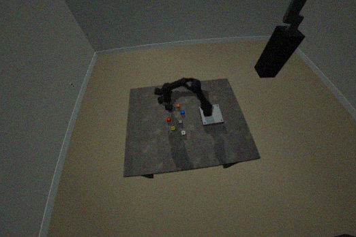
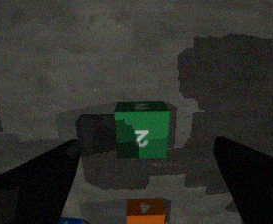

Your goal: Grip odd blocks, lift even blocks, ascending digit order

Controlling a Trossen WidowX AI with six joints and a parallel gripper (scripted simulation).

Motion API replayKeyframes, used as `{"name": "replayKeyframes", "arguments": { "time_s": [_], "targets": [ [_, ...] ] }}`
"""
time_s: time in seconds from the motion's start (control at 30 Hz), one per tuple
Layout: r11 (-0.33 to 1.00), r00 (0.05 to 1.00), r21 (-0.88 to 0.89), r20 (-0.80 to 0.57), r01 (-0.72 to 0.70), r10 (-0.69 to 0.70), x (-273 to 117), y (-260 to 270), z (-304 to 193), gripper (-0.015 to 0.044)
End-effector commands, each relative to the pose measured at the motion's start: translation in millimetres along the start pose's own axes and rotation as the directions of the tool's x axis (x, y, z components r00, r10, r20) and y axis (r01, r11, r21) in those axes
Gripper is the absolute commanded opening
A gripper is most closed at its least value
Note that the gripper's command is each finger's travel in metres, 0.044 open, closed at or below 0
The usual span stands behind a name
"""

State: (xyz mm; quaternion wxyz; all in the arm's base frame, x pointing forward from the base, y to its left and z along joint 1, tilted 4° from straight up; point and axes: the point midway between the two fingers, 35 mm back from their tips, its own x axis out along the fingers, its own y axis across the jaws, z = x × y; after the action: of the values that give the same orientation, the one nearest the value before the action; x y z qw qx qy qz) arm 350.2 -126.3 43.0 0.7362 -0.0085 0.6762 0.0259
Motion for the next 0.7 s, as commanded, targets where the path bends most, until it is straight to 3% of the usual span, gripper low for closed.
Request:
{"name": "replayKeyframes", "arguments": {
  "time_s": [0.0,0.23,0.57,0.67],
  "targets": [
    [1.0,1.0,0.002,-0.003,-0.006,0.006,8.8,1.3,-1.3,0.04],
    [1.0,1.0,0.002,-0.003,-0.006,0.006,17.8,1.5,-1.7,0.04],
    [1.0,1.0,0.002,-0.003,-0.006,0.006,17.8,1.5,-1.7,0.0137],
    [1.0,1.0,0.002,-0.003,-0.006,0.006,17.8,1.5,-1.7,0.012]
  ]
}}
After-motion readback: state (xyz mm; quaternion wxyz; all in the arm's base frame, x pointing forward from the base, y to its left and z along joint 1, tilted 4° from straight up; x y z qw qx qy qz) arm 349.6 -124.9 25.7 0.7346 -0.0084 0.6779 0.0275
